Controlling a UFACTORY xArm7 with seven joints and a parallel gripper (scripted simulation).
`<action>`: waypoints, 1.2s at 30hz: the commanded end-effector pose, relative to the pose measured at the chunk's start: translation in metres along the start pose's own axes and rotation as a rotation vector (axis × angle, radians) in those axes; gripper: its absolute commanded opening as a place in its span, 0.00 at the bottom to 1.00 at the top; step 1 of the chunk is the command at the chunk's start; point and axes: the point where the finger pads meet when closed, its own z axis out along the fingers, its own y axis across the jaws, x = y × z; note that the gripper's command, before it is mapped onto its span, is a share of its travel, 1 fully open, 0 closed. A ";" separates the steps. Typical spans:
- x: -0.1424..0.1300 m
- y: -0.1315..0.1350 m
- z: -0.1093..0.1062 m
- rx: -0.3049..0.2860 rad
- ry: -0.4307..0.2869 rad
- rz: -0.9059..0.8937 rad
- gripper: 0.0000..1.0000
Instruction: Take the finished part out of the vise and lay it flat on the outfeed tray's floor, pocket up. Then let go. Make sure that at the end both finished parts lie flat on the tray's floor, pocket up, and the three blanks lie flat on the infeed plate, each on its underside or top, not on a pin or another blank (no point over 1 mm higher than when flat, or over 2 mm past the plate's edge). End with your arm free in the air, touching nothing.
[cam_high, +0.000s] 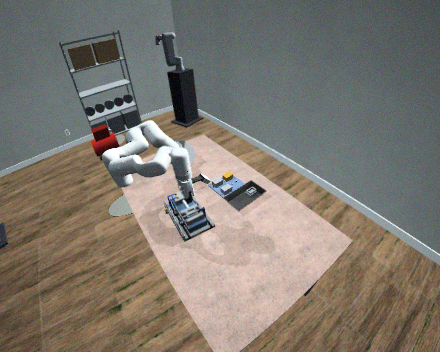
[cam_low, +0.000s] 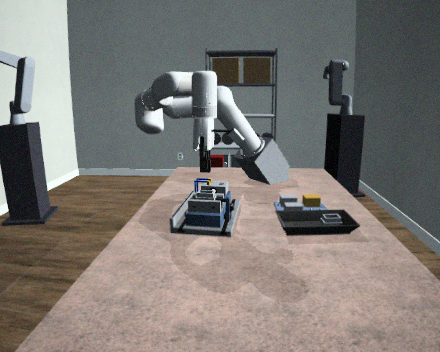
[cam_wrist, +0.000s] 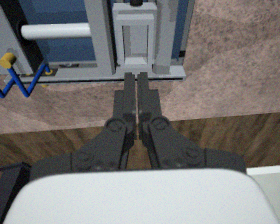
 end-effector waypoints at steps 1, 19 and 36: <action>0.000 0.001 -0.001 -0.004 0.000 0.000 0.00; 0.000 0.001 -0.001 -0.004 0.000 0.000 0.69; 0.000 0.001 -0.001 -0.004 0.000 0.000 0.69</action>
